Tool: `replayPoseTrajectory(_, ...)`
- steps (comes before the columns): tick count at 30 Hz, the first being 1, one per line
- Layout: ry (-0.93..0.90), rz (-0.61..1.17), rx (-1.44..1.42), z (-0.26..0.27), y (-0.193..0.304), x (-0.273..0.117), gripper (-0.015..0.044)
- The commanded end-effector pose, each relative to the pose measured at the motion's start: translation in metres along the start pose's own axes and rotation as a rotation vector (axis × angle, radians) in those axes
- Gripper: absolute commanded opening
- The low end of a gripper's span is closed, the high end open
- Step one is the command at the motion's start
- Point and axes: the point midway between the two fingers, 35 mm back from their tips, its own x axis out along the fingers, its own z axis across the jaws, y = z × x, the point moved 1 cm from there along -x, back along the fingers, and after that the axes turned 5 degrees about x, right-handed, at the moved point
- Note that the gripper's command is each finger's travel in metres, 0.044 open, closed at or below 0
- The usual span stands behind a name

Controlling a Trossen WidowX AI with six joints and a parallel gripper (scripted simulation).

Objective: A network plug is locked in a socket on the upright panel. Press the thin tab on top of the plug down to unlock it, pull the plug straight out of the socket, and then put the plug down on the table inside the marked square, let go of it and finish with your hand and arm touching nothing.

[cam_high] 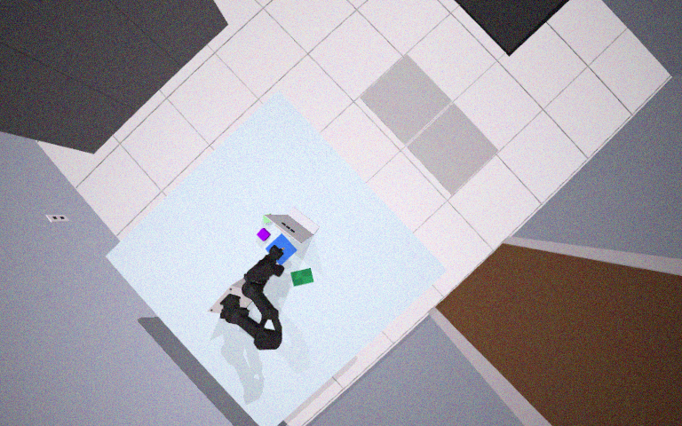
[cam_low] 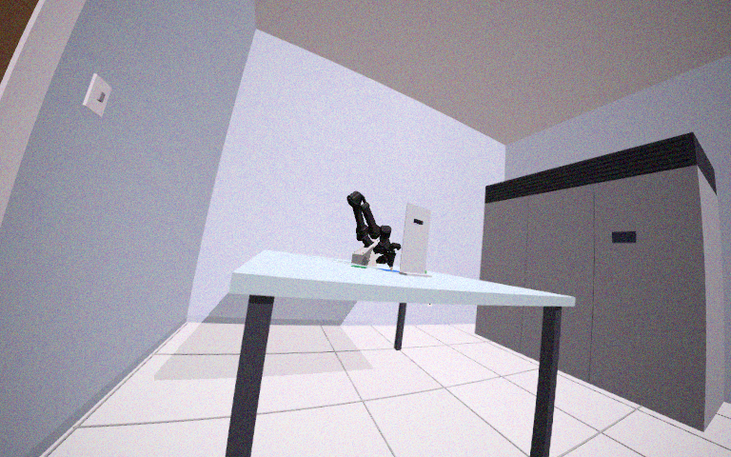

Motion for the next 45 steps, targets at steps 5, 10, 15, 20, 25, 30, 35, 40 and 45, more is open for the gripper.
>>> replayPoseTrajectory(5,0.001,-0.001,0.0,0.0,0.0,0.0,0.0053)
replayPoseTrajectory(10,0.001,-0.001,0.0,0.0,0.0,0.0,0.0156)
replayPoseTrajectory(15,0.001,0.0,0.0,0.0,0.0,-0.001,0.0156)
replayPoseTrajectory(20,0.002,0.001,0.0,0.0,0.001,-0.005,0.0156)
replayPoseTrajectory(25,0.003,0.003,0.0,0.001,0.002,-0.01,0.0156)
replayPoseTrajectory(30,0.003,0.004,-0.001,0.001,0.003,-0.015,0.0156)
replayPoseTrajectory(35,0.003,0.005,-0.002,0.001,0.003,-0.019,0.0156)
replayPoseTrajectory(40,0.003,0.006,-0.003,0.001,0.004,-0.024,0.0156)
replayPoseTrajectory(45,0.004,0.006,-0.003,0.001,0.004,-0.027,0.0156)
